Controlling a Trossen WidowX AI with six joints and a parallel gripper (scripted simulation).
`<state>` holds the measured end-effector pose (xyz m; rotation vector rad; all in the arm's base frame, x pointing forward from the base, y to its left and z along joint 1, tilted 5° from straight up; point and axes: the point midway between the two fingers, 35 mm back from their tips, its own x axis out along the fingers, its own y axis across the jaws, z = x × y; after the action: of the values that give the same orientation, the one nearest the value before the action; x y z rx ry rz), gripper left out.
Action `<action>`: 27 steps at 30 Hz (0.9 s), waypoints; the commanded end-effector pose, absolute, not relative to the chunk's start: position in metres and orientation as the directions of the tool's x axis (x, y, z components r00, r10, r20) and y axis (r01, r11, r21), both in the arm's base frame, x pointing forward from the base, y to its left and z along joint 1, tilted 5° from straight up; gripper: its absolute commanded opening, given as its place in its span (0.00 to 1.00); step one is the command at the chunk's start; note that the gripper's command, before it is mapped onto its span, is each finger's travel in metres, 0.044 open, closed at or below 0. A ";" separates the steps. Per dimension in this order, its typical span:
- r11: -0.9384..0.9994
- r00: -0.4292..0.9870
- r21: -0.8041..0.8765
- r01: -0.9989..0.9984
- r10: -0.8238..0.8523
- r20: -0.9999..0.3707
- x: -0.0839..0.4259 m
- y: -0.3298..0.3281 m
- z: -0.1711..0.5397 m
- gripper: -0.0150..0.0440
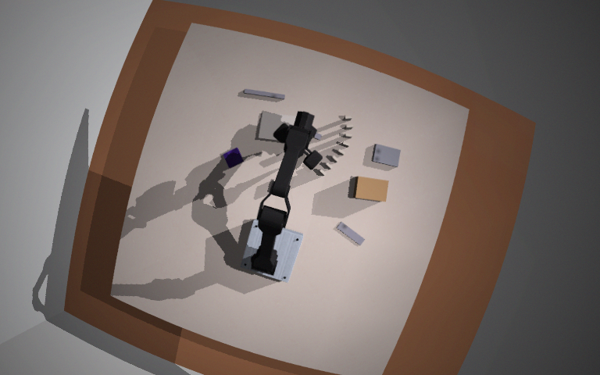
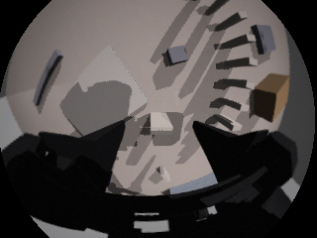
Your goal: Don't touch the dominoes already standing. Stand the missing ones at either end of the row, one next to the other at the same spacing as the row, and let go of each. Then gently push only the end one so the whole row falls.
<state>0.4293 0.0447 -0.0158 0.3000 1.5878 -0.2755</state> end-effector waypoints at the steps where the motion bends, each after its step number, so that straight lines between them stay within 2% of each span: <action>1: 0.932 -0.042 0.009 0.363 0.026 -0.999 0.426 0.045 -0.024 1.00; 8: 0.932 -0.042 0.009 0.363 0.026 -0.999 0.426 0.046 -0.029 1.00; 21: 0.932 -0.042 0.009 0.363 0.026 -0.999 0.426 0.046 -0.029 0.44; 27: 0.932 -0.042 0.009 0.363 0.026 -0.999 0.426 0.046 -0.029 0.44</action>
<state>0.4276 0.0450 -0.0276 0.2999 1.5917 -0.2762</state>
